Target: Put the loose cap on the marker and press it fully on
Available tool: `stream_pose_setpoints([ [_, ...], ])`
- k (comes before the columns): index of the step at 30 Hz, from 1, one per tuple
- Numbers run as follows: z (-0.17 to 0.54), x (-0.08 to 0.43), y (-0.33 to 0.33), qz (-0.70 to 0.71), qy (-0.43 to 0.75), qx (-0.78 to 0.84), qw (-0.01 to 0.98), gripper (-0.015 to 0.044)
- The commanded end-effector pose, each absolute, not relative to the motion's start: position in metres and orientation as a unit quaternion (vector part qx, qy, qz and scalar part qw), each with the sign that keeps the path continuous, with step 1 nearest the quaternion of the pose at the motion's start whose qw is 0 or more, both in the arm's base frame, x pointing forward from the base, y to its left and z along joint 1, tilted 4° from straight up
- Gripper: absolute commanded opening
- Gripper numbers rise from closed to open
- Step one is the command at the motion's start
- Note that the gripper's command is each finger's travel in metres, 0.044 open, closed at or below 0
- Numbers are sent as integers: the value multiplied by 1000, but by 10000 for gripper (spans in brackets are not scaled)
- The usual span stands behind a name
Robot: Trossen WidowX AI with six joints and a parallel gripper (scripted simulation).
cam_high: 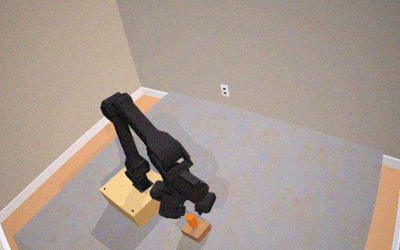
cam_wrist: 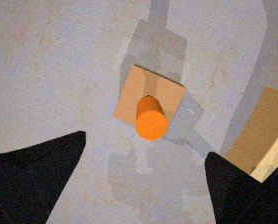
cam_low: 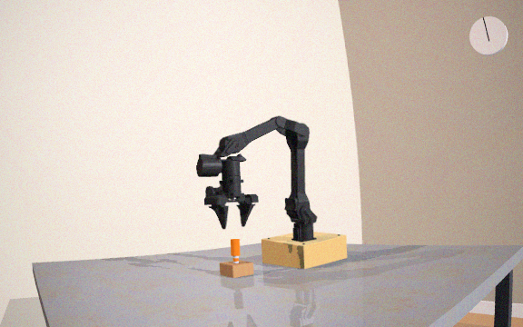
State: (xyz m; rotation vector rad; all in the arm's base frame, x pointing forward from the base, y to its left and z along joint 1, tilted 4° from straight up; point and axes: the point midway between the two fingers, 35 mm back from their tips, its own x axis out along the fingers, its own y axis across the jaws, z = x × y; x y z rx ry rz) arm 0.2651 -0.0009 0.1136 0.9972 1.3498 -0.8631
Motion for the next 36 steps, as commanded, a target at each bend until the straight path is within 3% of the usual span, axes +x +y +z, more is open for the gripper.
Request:
stream_pose_setpoints([
  [1, 117, 264, -1, -308, 613, 366, 629, 335],
  [7, 112, 264, -2, -116, 676, 169, 708, 177],
  [14, 108, 263, -2, 68, 683, -25, 727, 0],
  [36, 105, 263, -2, 68, 683, -25, 727, 0],
])
